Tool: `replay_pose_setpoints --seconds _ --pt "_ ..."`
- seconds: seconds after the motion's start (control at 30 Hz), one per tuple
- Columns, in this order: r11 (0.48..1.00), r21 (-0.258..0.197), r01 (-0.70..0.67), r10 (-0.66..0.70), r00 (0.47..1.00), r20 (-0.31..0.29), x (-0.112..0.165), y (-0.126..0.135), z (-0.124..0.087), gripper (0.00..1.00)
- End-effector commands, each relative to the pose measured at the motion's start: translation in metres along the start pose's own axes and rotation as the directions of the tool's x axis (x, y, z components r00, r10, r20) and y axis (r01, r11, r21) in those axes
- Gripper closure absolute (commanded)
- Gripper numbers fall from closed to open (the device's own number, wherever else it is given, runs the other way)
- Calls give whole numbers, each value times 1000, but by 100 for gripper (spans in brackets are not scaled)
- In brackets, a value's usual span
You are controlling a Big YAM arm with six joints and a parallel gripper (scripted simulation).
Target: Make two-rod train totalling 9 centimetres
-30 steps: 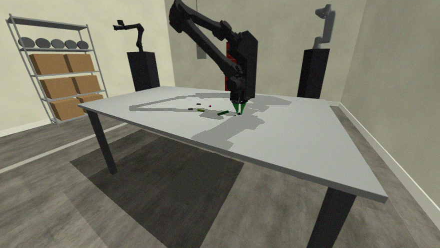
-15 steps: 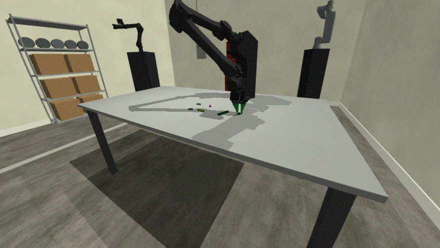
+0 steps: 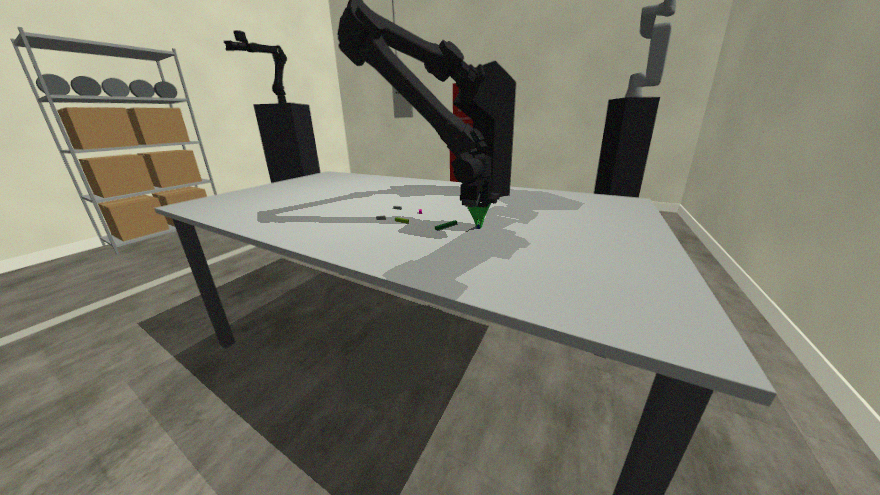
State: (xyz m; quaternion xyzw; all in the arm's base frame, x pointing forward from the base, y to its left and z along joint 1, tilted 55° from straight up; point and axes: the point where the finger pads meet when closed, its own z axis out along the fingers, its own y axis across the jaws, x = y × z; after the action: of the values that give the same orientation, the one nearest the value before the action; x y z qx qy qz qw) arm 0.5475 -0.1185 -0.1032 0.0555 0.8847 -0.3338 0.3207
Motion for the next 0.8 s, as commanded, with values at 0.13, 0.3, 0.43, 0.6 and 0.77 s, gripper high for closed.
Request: replay_pose_setpoints --seconds 0.13,0.3,0.43,0.6,0.77 --pt "1000 2 -4 4 1000 6 1 -4 0 96" --pt "1000 2 -4 4 1000 6 1 -4 0 96" --pt "1000 2 -4 4 1000 6 1 -4 0 96" --pt "1000 2 -4 4 1000 6 1 -4 0 96" --pt "1000 -5 -5 5 1000 16 -3 -2 -11 96"
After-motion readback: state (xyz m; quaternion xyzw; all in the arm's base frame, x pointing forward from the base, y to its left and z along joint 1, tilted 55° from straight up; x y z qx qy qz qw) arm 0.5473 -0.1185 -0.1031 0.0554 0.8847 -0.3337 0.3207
